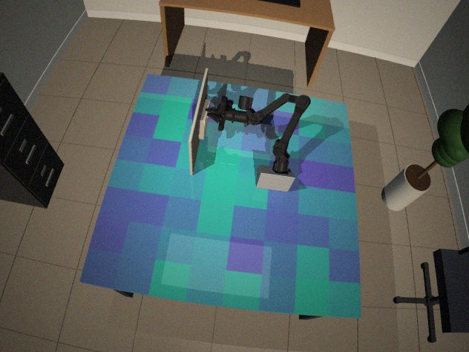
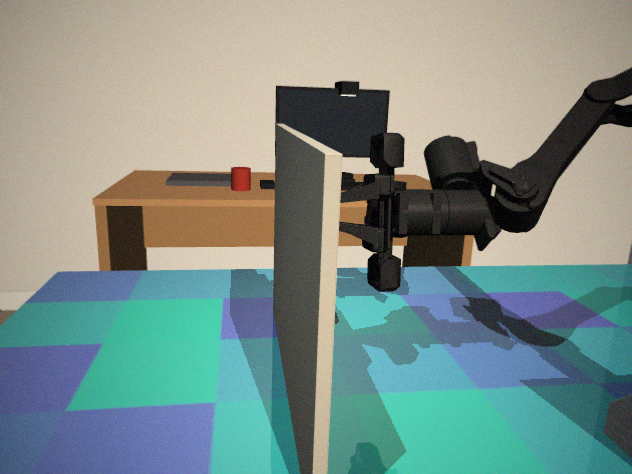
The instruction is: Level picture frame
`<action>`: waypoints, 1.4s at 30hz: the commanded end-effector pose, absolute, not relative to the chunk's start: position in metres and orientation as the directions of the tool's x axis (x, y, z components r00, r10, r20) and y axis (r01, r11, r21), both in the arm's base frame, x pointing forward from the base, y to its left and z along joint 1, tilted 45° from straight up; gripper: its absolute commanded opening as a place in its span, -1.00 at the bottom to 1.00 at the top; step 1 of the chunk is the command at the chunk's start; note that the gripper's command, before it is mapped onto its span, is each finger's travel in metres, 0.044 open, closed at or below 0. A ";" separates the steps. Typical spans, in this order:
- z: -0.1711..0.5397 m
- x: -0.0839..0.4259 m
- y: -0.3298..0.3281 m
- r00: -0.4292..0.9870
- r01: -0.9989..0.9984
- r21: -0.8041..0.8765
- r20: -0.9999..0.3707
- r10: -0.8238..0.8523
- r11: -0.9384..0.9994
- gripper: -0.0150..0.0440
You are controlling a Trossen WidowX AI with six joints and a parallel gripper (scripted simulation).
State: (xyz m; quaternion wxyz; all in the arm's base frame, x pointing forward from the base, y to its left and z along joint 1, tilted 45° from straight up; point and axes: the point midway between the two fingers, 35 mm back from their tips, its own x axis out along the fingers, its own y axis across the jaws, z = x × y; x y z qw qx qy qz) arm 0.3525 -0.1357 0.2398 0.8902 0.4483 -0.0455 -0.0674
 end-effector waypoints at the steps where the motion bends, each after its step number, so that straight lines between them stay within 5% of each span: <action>1: 0.242 0.353 -0.135 0.987 0.079 0.802 0.022 -0.162 0.592 -0.49; 42: 0.250 0.353 -0.128 0.987 0.079 0.802 0.022 -0.162 0.592 -0.49</action>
